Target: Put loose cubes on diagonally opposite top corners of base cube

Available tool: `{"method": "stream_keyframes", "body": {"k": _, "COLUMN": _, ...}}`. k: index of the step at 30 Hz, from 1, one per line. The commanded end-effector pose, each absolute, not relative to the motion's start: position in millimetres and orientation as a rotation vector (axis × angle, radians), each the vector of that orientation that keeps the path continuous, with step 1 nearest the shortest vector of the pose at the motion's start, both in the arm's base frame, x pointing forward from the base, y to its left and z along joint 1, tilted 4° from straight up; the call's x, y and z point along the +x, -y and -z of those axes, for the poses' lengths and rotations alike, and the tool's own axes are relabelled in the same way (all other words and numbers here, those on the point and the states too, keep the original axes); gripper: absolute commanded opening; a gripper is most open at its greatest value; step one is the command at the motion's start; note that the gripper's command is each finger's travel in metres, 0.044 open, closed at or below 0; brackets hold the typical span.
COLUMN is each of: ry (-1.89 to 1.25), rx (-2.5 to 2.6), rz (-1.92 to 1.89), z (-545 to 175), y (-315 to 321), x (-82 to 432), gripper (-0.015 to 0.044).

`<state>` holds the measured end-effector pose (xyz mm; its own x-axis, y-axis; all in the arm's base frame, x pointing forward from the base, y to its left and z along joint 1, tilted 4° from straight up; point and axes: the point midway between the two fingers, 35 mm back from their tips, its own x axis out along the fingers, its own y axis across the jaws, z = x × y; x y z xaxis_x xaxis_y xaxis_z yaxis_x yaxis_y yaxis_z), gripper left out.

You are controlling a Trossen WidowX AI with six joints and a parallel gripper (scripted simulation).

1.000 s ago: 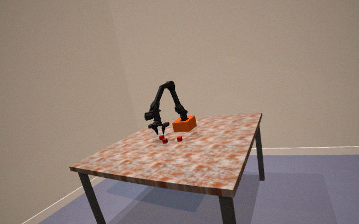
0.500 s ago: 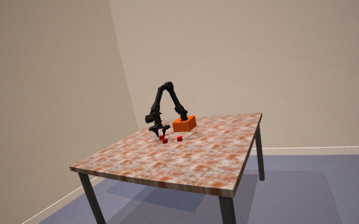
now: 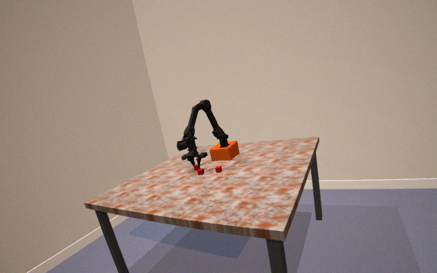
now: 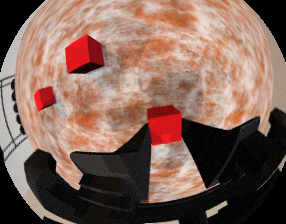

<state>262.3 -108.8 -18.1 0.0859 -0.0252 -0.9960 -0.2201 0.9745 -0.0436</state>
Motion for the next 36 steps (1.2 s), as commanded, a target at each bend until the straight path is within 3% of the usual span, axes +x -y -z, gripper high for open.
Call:
{"method": "stream_keyframes", "body": {"k": 1, "ry": -1.471, "rx": -0.203, "rz": -0.150, "z": 6, "y": 110, "x": 265, "gripper": 0.0105}}
{"method": "stream_keyframes", "body": {"k": 36, "ry": -1.470, "rx": -0.210, "rz": -0.156, "z": -87, "y": 106, "x": 255, "gripper": 0.0105}}
